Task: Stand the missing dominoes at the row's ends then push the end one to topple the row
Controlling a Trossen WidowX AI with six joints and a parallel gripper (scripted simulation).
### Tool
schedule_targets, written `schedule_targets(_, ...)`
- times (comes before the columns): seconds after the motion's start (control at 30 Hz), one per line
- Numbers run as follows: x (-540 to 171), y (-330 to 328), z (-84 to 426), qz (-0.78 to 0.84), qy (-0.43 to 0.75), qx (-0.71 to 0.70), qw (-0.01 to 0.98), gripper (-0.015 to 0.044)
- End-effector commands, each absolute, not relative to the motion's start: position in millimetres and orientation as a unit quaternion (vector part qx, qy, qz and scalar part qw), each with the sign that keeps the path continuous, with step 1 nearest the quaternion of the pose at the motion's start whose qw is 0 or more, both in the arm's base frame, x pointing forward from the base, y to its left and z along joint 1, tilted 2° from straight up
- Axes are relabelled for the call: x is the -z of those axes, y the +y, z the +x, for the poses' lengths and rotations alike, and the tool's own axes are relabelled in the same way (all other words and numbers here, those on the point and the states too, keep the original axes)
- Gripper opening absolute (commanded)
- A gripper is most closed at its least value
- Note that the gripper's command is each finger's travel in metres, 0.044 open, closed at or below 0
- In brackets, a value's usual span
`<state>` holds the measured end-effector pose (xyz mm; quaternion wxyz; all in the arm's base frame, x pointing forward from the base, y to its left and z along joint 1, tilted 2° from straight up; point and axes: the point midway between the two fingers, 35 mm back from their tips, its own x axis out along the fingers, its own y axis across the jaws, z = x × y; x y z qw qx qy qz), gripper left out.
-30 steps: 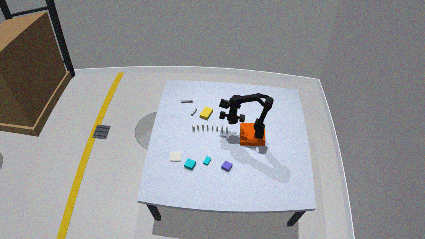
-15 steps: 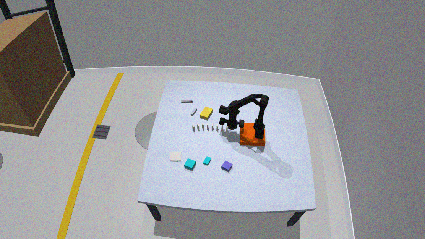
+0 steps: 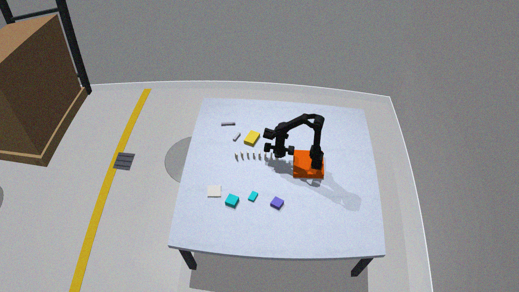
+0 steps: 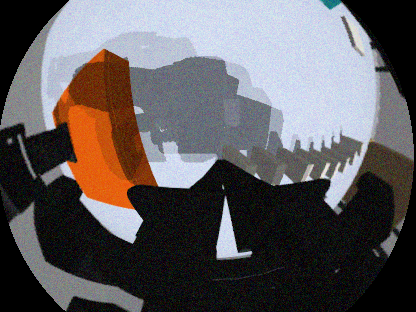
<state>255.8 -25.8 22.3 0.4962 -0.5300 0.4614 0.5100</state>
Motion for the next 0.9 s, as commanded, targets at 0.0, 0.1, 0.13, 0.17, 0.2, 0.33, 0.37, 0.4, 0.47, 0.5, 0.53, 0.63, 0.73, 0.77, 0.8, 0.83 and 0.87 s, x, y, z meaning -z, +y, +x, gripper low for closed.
schedule_targets(0.0,-21.2,-26.1,261.8,-0.528,0.466,-0.51,0.494,0.0)
schedule_targets(0.1,-35.4,-29.6,260.6,-0.511,0.48,-0.496,0.512,0.0)
schedule_targets(0.13,-45.0,-31.6,263.2,-0.501,0.49,-0.488,0.52,0.0)
schedule_targets(0.17,-55.5,-30.6,268.9,-0.506,0.486,-0.492,0.516,0.0)
schedule_targets(0.2,-65.9,-28.2,274.9,-0.515,0.478,-0.499,0.507,0.0)
schedule_targets(0.33,-81.3,-24.5,283.0,-0.529,0.465,-0.509,0.495,0.0)
schedule_targets(0.37,-81.3,-24.5,283.0,-0.529,0.465,-0.509,0.495,0.0)
schedule_targets(0.4,-81.3,-24.5,283.0,-0.529,0.465,-0.509,0.495,0.0)
schedule_targets(0.47,-81.3,-24.5,283.0,-0.529,0.465,-0.509,0.495,0.0)
schedule_targets(0.5,-81.3,-24.5,283.0,-0.529,0.465,-0.509,0.495,0.0)
schedule_targets(0.53,-81.3,-24.5,283.0,-0.529,0.465,-0.509,0.495,0.0)
schedule_targets(0.63,-81.3,-24.5,283.0,-0.529,0.465,-0.509,0.495,0.0)
schedule_targets(0.73,-81.3,-24.5,283.0,-0.529,0.465,-0.509,0.495,0.0)
schedule_targets(0.77,-81.3,-24.5,283.0,-0.529,0.465,-0.509,0.495,0.0)
schedule_targets(0.8,-81.3,-24.5,283.0,-0.529,0.465,-0.509,0.495,0.0)
schedule_targets(0.83,-81.3,-24.5,283.0,-0.529,0.465,-0.509,0.495,0.0)
schedule_targets(0.87,-81.3,-24.5,283.0,-0.529,0.465,-0.509,0.495,0.0)
